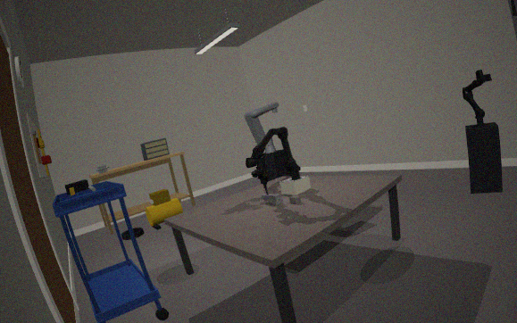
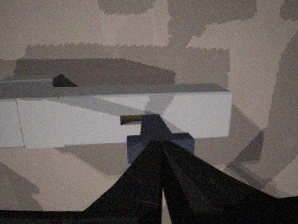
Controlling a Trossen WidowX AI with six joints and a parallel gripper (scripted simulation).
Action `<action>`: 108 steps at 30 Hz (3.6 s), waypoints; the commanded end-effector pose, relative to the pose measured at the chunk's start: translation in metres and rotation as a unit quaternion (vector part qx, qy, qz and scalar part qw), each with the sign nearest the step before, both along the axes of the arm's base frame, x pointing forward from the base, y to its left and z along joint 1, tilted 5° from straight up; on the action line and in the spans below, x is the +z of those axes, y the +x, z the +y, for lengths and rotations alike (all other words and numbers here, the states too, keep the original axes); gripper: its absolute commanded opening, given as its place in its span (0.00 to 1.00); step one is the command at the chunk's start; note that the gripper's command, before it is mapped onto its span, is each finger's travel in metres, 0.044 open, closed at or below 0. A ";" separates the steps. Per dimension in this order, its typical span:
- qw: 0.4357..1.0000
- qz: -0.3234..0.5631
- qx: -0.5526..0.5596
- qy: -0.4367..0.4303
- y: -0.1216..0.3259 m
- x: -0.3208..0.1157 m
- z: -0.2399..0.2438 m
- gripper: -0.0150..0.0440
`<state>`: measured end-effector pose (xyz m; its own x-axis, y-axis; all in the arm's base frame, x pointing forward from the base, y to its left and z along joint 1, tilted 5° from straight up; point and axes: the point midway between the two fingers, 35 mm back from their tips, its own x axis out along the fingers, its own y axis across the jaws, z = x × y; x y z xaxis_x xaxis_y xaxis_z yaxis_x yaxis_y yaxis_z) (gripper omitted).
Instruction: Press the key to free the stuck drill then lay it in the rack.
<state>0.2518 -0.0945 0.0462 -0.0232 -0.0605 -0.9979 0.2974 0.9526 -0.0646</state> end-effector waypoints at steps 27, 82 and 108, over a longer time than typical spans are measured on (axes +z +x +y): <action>1.000 0.008 -0.002 0.002 -0.009 -0.017 0.003 0.25; 0.989 0.004 0.149 0.010 0.022 0.016 0.033 1.00; 0.708 0.040 0.705 0.028 0.043 -0.060 0.158 1.00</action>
<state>0.2949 0.0609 -0.0121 -0.0350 -0.0435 -0.9984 -0.9477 0.3186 0.0193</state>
